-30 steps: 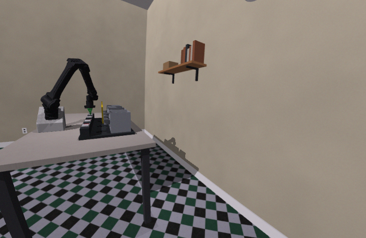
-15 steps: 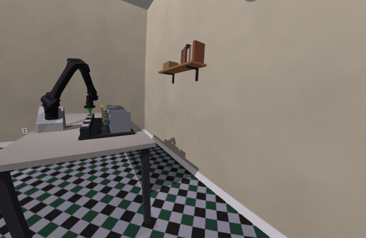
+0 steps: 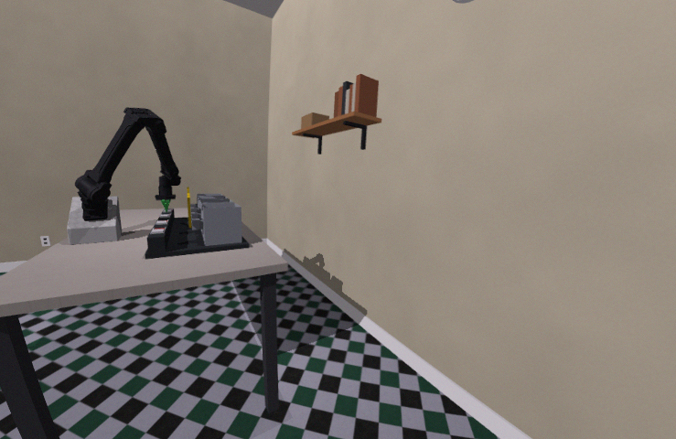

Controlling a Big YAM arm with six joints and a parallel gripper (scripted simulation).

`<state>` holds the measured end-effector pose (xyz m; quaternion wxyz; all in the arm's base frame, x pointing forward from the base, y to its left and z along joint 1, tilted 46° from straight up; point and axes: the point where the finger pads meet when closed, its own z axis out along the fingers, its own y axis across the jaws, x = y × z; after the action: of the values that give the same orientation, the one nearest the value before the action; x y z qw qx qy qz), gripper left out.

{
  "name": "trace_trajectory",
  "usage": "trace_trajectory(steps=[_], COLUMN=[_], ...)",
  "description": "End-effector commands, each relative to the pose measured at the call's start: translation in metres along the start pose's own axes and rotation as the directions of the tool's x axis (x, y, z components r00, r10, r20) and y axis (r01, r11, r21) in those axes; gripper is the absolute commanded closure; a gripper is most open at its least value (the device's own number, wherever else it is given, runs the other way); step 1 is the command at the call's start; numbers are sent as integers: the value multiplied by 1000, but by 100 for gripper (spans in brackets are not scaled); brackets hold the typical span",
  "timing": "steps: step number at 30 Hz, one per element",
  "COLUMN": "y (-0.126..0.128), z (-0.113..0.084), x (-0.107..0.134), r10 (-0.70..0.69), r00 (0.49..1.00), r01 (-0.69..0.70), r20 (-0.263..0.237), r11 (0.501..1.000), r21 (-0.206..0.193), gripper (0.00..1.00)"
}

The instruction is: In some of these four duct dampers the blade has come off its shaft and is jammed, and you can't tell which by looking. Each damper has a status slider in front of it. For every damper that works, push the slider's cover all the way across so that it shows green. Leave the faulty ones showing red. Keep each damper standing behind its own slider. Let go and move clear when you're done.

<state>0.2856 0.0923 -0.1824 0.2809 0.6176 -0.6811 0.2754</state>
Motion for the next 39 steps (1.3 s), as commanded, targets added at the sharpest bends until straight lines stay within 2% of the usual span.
trace_trajectory(steps=[1,39], y=[-13,-11], z=[-9,-11], x=[-18,-35], r10=[21,11], r00=[999,1000], r01=[-22,-11], r20=[25,20], r11=[999,1000], r21=[26,24], gripper=[100,100])
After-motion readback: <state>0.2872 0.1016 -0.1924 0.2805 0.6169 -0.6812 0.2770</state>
